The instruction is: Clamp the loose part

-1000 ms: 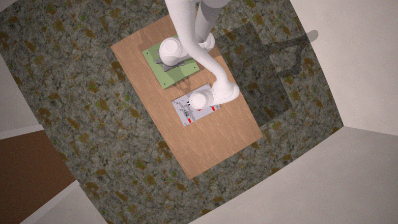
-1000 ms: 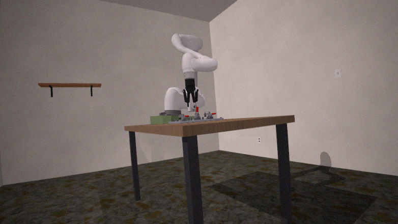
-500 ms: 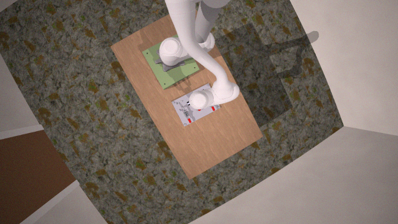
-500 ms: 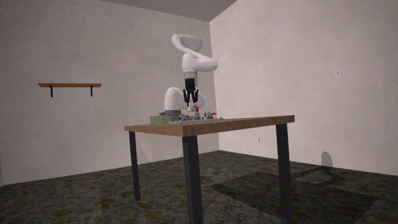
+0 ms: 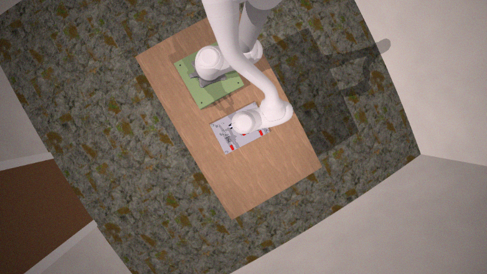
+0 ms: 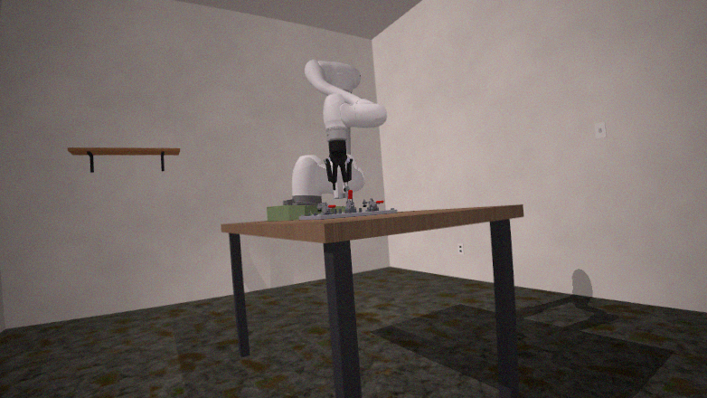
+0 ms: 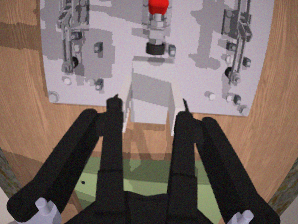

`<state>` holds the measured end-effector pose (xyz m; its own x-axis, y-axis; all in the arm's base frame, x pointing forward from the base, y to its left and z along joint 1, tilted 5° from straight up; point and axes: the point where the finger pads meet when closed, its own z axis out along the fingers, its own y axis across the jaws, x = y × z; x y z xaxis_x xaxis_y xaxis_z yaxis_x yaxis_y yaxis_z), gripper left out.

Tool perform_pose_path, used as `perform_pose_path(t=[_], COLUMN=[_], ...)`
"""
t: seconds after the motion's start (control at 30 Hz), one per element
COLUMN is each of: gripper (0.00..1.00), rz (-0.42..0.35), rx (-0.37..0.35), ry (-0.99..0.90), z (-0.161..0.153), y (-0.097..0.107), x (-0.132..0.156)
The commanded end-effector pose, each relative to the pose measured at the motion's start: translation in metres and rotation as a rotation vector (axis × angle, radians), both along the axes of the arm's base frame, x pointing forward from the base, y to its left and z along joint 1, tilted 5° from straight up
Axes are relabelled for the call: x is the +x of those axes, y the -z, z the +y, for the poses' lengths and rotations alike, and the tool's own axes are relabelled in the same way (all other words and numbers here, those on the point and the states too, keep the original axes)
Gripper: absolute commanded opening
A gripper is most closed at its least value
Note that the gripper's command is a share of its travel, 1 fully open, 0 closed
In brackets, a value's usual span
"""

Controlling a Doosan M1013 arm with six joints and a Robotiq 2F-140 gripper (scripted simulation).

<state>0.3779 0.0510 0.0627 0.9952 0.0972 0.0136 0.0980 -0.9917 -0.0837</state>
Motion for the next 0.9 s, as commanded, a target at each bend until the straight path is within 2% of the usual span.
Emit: perform_pose_path(t=[0.0, 0.87], gripper=[0.1, 0.1], rz=[-0.003, -0.003], rx=[-0.001, -0.001], ry=[-0.008, -0.008], z=[0.0019, 0.0041], y=[0.0002, 0.0003], x=[-0.0007, -0.0001])
